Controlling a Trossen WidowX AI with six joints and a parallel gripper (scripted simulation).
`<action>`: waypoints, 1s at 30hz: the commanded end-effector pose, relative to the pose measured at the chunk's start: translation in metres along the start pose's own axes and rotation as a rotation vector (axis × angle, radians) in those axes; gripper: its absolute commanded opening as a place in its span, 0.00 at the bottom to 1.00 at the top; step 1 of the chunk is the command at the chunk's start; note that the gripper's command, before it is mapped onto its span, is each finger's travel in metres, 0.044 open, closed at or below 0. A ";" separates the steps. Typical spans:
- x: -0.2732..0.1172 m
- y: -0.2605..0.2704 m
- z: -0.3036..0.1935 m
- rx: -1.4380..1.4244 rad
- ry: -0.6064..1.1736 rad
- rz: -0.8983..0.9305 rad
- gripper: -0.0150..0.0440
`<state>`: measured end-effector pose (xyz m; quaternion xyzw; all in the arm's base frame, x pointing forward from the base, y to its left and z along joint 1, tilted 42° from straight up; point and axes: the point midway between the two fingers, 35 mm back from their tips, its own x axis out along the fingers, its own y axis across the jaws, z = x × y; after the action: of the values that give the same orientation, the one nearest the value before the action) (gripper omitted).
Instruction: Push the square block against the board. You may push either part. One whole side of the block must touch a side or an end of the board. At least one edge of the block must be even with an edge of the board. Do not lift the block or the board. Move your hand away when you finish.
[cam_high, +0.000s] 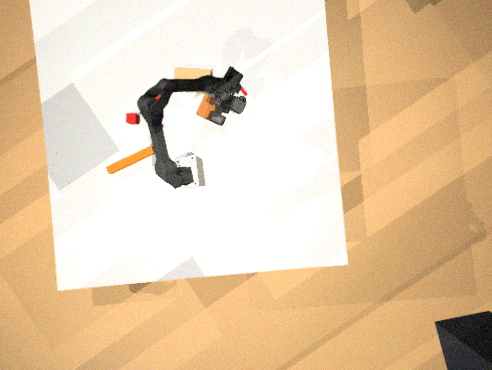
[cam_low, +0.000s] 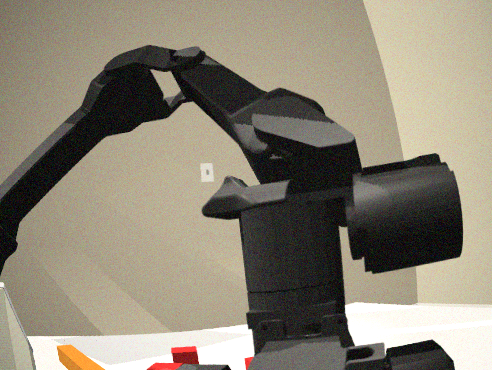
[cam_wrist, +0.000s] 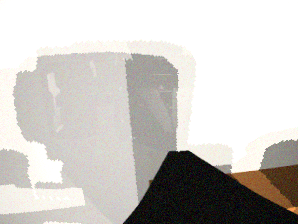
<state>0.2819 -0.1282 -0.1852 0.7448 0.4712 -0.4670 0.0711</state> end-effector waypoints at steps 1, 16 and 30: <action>0.001 0.000 -0.006 0.002 0.003 -0.002 0.25; 0.001 0.000 -0.021 0.002 0.003 -0.002 0.25; 0.001 0.001 -0.036 0.002 0.004 -0.002 0.25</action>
<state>0.3025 -0.1144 -0.1677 0.7461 0.4686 -0.4675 0.0719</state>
